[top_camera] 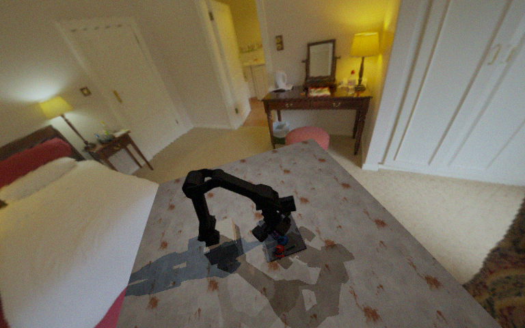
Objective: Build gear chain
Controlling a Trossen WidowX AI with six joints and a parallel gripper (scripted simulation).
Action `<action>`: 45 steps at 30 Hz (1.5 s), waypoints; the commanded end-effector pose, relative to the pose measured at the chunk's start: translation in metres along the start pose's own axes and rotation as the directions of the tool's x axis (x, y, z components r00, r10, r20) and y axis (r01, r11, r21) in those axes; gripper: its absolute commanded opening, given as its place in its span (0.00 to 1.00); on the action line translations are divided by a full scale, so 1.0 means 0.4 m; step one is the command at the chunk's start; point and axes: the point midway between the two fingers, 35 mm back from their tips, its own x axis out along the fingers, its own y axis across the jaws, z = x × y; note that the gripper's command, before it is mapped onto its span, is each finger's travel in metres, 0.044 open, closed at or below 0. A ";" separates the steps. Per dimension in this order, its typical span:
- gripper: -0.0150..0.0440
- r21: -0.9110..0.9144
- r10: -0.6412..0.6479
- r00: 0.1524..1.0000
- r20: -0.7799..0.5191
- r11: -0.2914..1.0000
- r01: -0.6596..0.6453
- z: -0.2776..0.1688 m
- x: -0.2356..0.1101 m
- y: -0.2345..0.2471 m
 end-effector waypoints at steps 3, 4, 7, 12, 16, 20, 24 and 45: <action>0.25 -0.102 -0.002 1.000 0.003 0.995 0.002 0.000 0.004 0.001; 0.25 -0.131 -0.002 1.000 0.003 0.991 0.002 0.000 0.004 0.001; 0.25 -0.212 -0.002 1.000 0.003 0.977 0.002 -0.001 0.006 0.000; 0.25 -0.340 -0.002 1.000 0.003 0.941 0.002 -0.001 0.008 -0.001; 0.25 -0.431 -0.002 1.000 0.003 0.902 0.003 0.001 0.011 -0.002; 0.25 -0.427 -0.002 1.000 0.003 0.904 0.003 0.002 0.014 -0.001; 0.25 -0.371 -0.002 1.000 0.003 0.929 0.002 0.001 0.016 0.000; 0.49 -0.201 -0.001 1.000 0.003 0.980 0.002 0.000 -0.105 0.000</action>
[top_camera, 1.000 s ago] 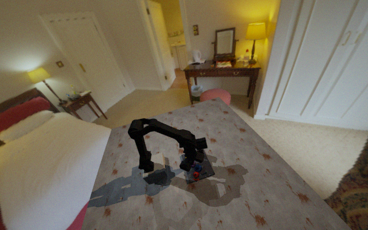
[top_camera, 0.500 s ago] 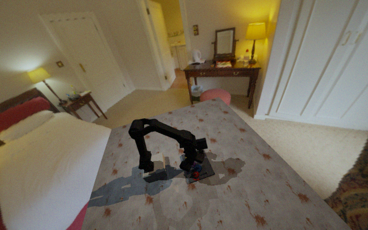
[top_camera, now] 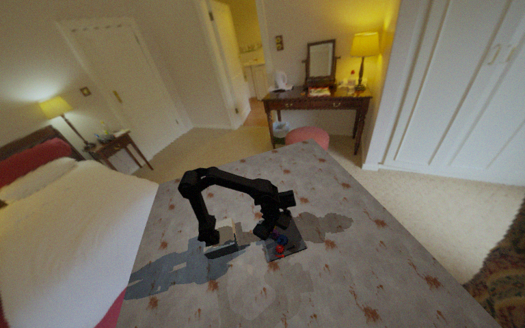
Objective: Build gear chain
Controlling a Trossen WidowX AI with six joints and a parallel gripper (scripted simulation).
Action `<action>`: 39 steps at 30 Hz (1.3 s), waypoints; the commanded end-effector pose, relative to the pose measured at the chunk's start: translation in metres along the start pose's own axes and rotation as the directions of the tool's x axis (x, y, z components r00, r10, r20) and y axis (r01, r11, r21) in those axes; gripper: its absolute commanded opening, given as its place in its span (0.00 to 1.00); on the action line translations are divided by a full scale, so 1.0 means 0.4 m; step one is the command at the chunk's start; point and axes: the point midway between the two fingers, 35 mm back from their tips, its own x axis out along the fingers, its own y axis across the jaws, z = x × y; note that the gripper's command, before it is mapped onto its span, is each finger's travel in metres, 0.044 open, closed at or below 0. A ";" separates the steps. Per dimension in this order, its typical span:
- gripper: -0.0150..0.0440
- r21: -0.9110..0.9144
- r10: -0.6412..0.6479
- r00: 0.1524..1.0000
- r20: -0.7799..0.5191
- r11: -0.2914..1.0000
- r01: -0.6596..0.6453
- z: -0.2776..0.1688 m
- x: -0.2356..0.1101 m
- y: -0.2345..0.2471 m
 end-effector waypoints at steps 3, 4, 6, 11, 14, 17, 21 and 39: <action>0.58 0.001 0.004 1.000 0.005 1.000 -0.004 0.001 -0.040 0.001; 0.62 0.001 0.004 1.000 0.005 1.000 -0.004 -0.001 -0.075 -0.001; 0.71 0.001 0.004 1.000 0.005 1.000 -0.004 -0.007 -0.131 -0.006; 0.94 0.001 0.004 1.000 0.005 1.000 -0.004 -0.008 -0.139 -0.006; 1.00 0.001 0.004 1.000 0.005 1.000 -0.004 -0.008 -0.139 -0.006; 1.00 0.001 0.004 1.000 0.005 1.000 -0.004 -0.008 -0.139 -0.006; 1.00 0.001 0.004 1.000 0.005 1.000 -0.004 -0.008 -0.139 -0.006; 1.00 0.001 0.004 1.000 0.005 1.000 -0.004 -0.008 -0.139 -0.006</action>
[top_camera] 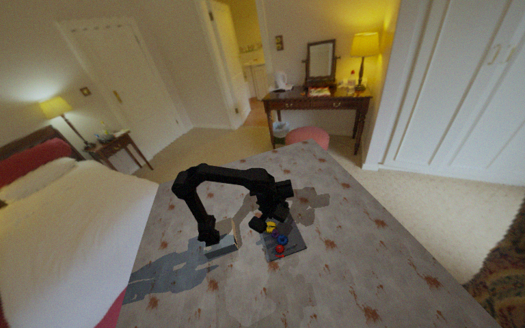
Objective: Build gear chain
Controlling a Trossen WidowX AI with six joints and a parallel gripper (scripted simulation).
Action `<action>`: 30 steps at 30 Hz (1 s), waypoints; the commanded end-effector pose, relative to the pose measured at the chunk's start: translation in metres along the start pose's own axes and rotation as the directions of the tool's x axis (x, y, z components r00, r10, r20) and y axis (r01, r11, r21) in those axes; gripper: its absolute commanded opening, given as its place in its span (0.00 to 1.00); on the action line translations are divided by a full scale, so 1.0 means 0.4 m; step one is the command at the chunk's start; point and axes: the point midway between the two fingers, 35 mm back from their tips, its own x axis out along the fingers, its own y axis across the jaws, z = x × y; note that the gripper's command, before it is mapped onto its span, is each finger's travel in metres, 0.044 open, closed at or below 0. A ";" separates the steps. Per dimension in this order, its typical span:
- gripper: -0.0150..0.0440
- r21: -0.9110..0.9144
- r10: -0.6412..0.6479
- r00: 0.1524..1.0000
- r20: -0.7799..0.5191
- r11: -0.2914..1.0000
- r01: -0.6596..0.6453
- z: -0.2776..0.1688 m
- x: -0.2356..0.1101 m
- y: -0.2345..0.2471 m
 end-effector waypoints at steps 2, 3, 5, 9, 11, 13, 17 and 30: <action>1.00 -0.002 -0.001 1.000 -0.001 1.000 0.001 -0.001 0.000 -0.001; 1.00 -0.002 -0.001 1.000 -0.001 1.000 0.001 -0.001 0.000 -0.001; 1.00 -0.002 -0.001 1.000 -0.001 1.000 0.001 -0.001 0.000 -0.001; 1.00 -0.002 -0.001 1.000 -0.001 1.000 0.001 -0.001 0.000 -0.001; 1.00 -0.002 -0.001 1.000 -0.001 1.000 0.001 -0.001 0.000 -0.001; 1.00 -0.002 -0.001 1.000 -0.001 1.000 0.001 -0.001 0.000 -0.001; 1.00 -0.003 -0.001 1.000 -0.001 1.000 0.001 -0.002 -0.001 0.002; 1.00 -0.050 0.007 1.000 -0.005 0.999 -0.007 -0.309 -0.058 0.249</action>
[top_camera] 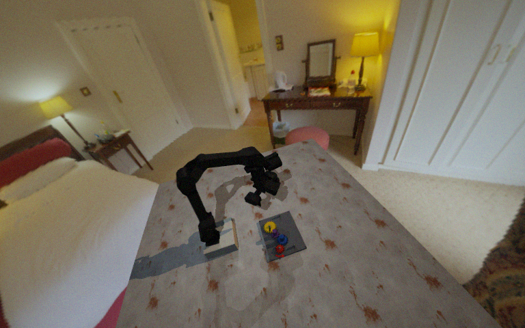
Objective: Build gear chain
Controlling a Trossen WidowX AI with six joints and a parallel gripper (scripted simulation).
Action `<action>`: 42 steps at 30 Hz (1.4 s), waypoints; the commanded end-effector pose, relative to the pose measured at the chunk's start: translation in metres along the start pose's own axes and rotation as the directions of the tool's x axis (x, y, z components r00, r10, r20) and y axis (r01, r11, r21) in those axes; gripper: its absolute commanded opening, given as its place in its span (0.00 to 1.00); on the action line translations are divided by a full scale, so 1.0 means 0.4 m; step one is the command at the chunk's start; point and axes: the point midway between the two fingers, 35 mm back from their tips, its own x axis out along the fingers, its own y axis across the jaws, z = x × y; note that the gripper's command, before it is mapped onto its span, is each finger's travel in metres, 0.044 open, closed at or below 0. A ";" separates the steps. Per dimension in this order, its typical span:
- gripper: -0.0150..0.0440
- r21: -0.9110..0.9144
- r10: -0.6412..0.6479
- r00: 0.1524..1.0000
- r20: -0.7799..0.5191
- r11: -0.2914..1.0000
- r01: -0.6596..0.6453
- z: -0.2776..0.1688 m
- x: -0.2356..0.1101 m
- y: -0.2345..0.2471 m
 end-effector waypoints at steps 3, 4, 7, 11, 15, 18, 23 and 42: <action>1.00 0.021 0.004 1.000 -0.012 1.000 -0.003 -0.198 -0.030 0.098; 1.00 0.026 0.004 1.000 -0.014 1.000 -0.004 -0.234 -0.036 0.109; 1.00 0.040 0.005 1.000 -0.019 0.999 -0.004 -0.348 -0.052 0.131; 1.00 0.055 0.004 1.000 -0.026 0.998 -0.003 -0.477 -0.070 0.136; 1.00 0.055 0.004 1.000 -0.026 0.998 -0.003 -0.483 -0.071 0.135; 1.00 0.055 0.004 1.000 -0.026 0.998 -0.003 -0.483 -0.071 0.135; 1.00 0.055 0.004 1.000 -0.026 0.998 -0.003 -0.483 -0.071 0.135; 1.00 0.055 0.004 1.000 -0.026 0.998 -0.003 -0.483 -0.071 0.135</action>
